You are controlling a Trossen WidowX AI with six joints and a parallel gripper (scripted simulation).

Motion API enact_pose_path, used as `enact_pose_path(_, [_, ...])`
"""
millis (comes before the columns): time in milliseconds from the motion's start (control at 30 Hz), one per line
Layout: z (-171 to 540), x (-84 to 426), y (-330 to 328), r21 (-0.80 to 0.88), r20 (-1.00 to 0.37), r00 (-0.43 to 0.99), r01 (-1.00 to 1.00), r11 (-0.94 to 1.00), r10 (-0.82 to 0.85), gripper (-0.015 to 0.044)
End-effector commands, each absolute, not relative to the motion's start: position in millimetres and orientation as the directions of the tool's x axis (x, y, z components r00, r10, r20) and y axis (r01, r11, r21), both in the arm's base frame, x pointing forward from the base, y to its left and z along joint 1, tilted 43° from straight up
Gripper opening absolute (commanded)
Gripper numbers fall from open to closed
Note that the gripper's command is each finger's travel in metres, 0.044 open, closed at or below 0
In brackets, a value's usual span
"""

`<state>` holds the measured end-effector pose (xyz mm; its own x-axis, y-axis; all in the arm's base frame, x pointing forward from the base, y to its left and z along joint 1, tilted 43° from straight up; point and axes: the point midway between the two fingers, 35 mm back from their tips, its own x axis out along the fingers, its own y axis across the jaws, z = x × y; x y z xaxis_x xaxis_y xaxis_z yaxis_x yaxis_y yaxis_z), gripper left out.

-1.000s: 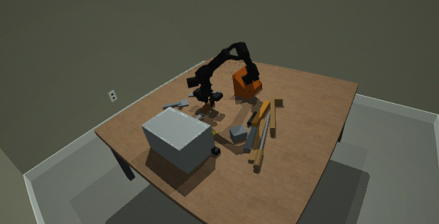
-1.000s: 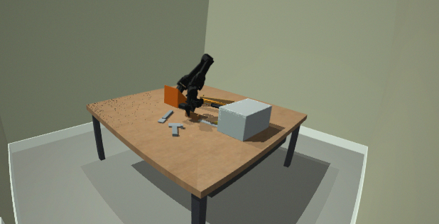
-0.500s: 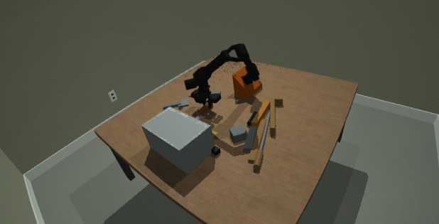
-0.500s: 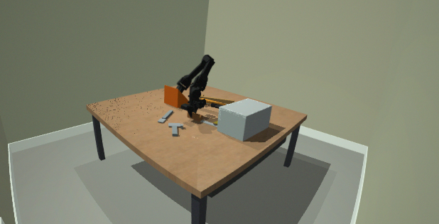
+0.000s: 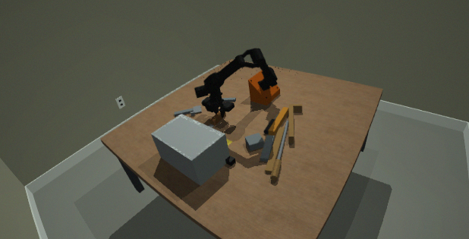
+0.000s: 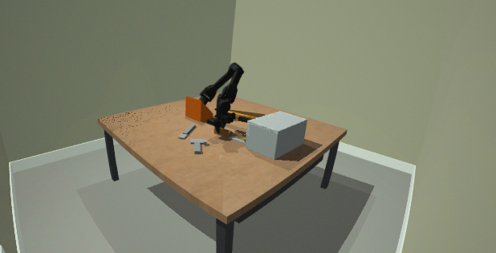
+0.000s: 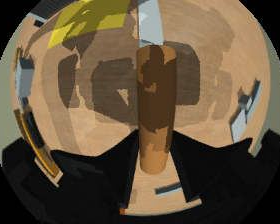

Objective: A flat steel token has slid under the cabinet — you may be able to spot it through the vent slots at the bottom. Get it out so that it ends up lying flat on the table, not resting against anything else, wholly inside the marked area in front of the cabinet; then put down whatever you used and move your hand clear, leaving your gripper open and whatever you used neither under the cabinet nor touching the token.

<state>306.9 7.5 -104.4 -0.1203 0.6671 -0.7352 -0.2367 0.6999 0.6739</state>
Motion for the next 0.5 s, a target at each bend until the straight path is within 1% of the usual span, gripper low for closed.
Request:
enact_pose_path(0, [-104, 313, 9, 0.673, -0.736, -0.116, -0.239, 0.7, 0.667, 0.0])
enact_pose_path(467, [-102, 329, 14, 0.673, -0.735, -0.116, -0.24, 0.7, 0.668, 0.0])
